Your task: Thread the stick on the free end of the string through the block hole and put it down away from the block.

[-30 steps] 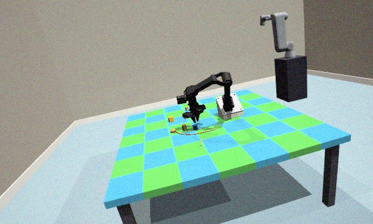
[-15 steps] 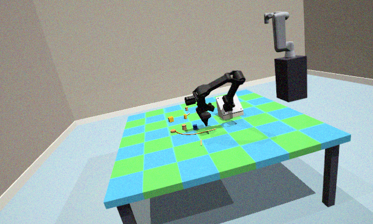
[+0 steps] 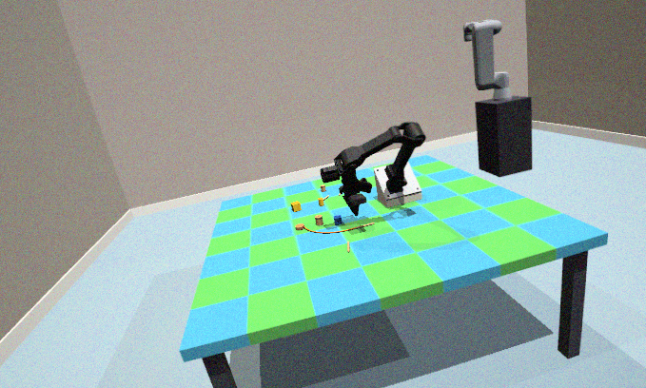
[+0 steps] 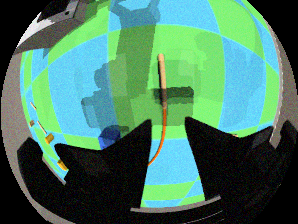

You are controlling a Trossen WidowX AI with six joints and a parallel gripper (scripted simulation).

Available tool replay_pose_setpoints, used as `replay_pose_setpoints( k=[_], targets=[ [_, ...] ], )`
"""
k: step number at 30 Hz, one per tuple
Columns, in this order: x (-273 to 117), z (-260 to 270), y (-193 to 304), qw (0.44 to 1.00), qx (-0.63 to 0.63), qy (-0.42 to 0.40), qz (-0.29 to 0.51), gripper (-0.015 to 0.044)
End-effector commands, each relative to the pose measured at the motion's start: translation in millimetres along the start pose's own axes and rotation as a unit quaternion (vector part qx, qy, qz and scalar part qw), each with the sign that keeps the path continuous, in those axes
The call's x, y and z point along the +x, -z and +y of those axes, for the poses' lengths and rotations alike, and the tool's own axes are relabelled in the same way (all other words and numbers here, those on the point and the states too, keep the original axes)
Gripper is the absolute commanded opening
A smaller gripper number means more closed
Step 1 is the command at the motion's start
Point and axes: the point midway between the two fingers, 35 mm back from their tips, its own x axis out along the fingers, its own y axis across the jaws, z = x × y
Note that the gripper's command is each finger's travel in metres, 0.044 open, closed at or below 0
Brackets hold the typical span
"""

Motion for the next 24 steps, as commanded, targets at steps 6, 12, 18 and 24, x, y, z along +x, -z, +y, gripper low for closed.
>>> replay_pose_setpoints(
  k=[6, 12, 18, 24],
  targets=[
    [0, 0, -1, 1.000, -0.001, 0.001, 0.000, 0.0122],
    [5, 0, 0, 1.000, -0.001, 0.001, 0.000, 0.0122],
    [15, 0, 1, 1.000, -0.001, 0.000, 0.000, 0.0122],
    [25, 0, 1, 1.000, -0.002, 0.000, 0.000, 0.0122]
  ],
)
